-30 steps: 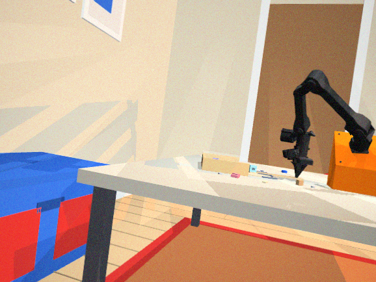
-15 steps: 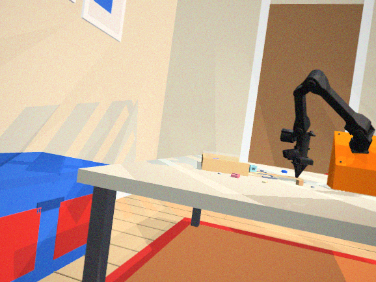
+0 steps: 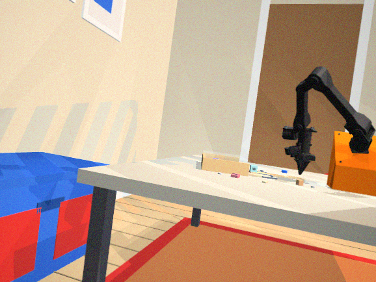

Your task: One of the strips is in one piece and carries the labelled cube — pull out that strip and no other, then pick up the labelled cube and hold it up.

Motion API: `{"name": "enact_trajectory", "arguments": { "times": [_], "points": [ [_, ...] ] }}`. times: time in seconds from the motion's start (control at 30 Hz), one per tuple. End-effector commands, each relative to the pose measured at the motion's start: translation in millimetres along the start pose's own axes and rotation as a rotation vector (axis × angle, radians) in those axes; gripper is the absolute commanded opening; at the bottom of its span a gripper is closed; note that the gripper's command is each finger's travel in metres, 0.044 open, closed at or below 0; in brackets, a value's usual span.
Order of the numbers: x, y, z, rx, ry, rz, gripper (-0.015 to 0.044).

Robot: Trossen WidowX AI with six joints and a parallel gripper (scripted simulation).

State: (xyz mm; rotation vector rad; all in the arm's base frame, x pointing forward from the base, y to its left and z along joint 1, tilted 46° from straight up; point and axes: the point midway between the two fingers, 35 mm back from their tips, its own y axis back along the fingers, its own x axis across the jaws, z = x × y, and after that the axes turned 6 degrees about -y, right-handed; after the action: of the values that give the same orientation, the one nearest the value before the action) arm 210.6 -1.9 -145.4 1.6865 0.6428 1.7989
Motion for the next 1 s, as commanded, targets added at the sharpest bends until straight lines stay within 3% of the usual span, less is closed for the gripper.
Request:
{"name": "enact_trajectory", "arguments": {
  "times": [0.0,0.1,0.67,0.97],
  "points": [
    [-3,24,9,-0.011,0.019,-0.014,0.0],
    [-3,24,9,-0.011,0.019,-0.014,0.0],
    [11,24,68,-0.013,0.046,-0.012,0.044],
    [16,28,95,-0.014,0.047,-0.012,0.044]
  ]
}}
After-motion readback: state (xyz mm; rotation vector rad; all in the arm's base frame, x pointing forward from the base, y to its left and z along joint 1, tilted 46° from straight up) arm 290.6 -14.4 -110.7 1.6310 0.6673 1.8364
